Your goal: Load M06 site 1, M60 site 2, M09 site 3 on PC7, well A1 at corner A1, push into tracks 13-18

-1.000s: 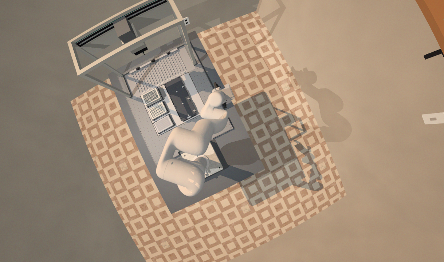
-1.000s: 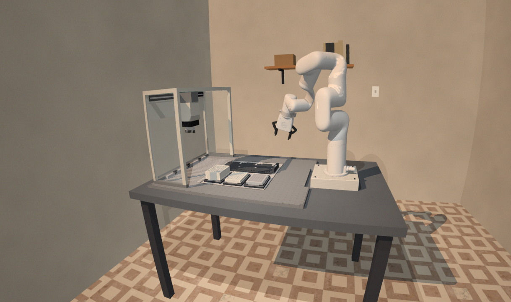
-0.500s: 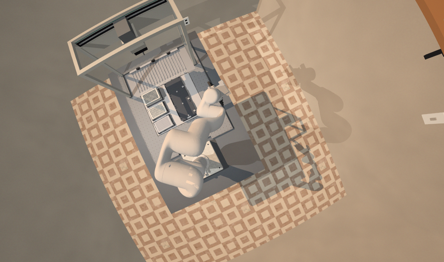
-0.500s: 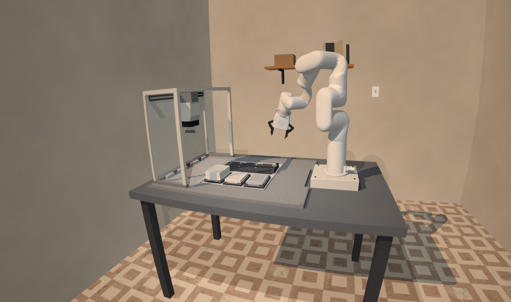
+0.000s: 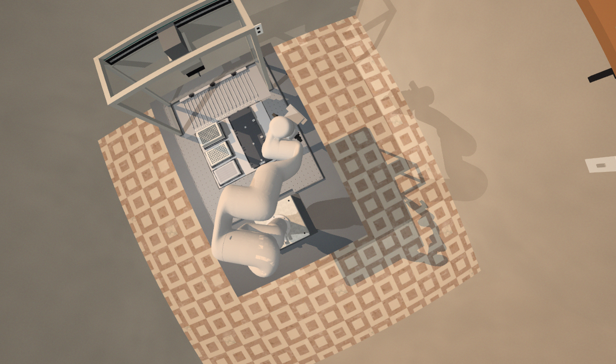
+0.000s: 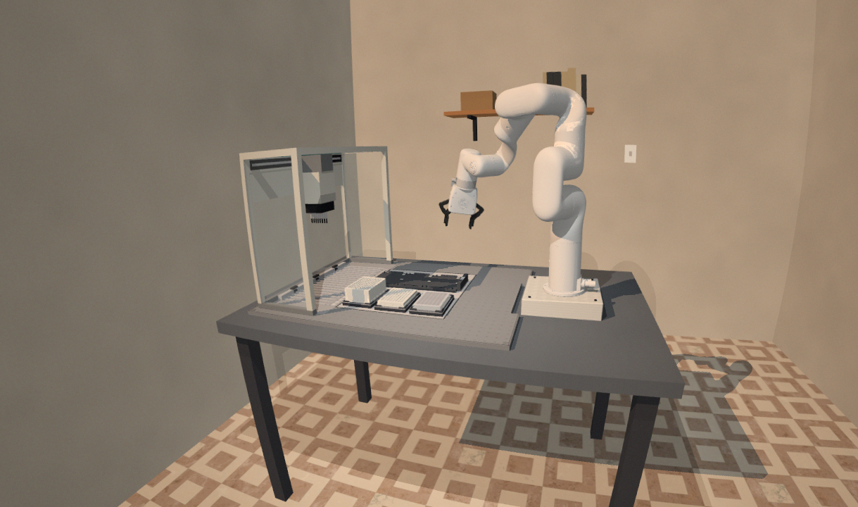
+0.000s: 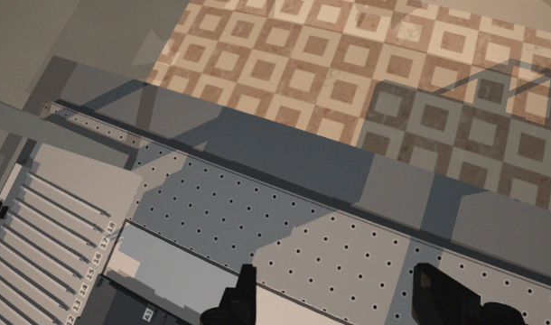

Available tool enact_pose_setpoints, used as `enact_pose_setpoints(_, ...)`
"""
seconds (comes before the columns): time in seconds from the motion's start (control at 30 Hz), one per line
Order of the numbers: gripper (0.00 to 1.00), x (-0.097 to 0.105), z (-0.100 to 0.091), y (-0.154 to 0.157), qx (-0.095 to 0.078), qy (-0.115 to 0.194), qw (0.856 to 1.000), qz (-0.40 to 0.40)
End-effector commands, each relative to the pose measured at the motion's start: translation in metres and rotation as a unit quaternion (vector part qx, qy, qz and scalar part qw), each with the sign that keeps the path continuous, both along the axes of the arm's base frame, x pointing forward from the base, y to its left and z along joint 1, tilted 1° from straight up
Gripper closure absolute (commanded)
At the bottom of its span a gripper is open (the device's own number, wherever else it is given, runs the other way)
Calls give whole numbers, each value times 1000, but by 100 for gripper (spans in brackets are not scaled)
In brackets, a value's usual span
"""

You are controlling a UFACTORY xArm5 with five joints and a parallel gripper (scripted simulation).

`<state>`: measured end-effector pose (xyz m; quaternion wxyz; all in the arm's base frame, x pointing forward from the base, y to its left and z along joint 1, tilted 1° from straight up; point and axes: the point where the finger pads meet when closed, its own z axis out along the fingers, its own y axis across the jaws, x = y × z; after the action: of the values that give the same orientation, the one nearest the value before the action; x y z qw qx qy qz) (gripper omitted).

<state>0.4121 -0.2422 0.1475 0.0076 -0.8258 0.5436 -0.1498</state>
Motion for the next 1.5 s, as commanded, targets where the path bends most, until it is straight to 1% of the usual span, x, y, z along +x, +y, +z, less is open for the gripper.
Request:
enact_pose_setpoints(0.0,0,7,8,17,0,12,999,44)
enact_pose_setpoints(0.1,0,11,13,31,0,24,996,82)
enact_pose_setpoints(0.17,0,13,15,38,0,24,996,82)
enact_pose_setpoints(0.27,0,13,15,38,0,24,996,82)
enact_pose_setpoints(0.4,0,16,22,57,-2,42,988,145)
enact_pose_setpoints(0.5,0,18,27,68,-2,44,987,151)
enact_pose_setpoints(0.63,0,20,34,87,-3,62,975,214)
enact_pose_setpoints(0.73,0,21,38,99,-3,64,973,220)
enact_pose_setpoints(0.83,0,21,38,99,-3,64,973,220)
enact_pose_setpoints(0.97,0,21,46,117,-4,81,956,282)
enact_pose_setpoints(1.07,0,20,51,129,-4,82,954,289)
enact_pose_setpoints(1.2,0,18,59,147,-5,99,932,349)
enact_pose_setpoints(1.23,0,18,61,152,-6,100,929,355)
enact_pose_setpoints(1.3,0,17,63,159,-6,100,929,355)
enact_pose_setpoints(1.4,0,17,63,159,-6,100,929,355)
enact_pose_setpoints(1.47,0,15,68,168,-6,108,917,385)
